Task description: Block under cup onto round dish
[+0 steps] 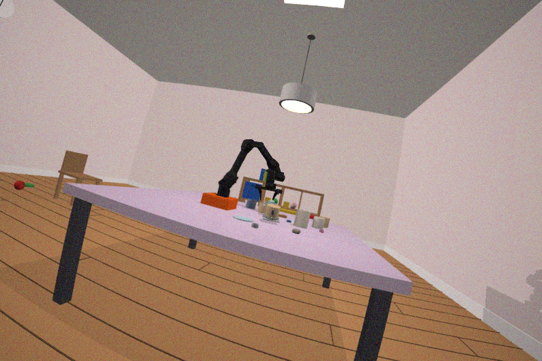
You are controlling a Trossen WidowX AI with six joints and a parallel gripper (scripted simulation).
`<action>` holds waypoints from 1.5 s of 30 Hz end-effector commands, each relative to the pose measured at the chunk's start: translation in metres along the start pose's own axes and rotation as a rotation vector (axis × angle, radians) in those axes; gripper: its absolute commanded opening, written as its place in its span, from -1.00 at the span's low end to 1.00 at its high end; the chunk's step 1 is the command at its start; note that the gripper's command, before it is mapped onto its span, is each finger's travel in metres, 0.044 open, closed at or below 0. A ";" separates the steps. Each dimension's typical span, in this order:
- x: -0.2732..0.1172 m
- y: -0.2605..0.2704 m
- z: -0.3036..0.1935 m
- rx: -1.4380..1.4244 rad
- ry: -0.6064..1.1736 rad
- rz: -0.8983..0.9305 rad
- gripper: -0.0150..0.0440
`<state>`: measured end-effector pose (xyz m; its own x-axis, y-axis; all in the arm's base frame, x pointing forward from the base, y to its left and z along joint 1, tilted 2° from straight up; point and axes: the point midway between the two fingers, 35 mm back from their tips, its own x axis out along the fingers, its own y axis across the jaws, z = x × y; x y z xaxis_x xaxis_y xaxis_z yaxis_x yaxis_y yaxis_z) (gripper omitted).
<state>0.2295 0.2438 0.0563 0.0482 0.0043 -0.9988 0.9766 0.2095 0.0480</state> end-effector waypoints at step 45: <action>-0.035 0.032 0.120 -0.771 -0.007 -0.025 0.39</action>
<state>0.2848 0.1327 0.0985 0.0381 -0.0164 -0.9991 0.5610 0.8278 0.0078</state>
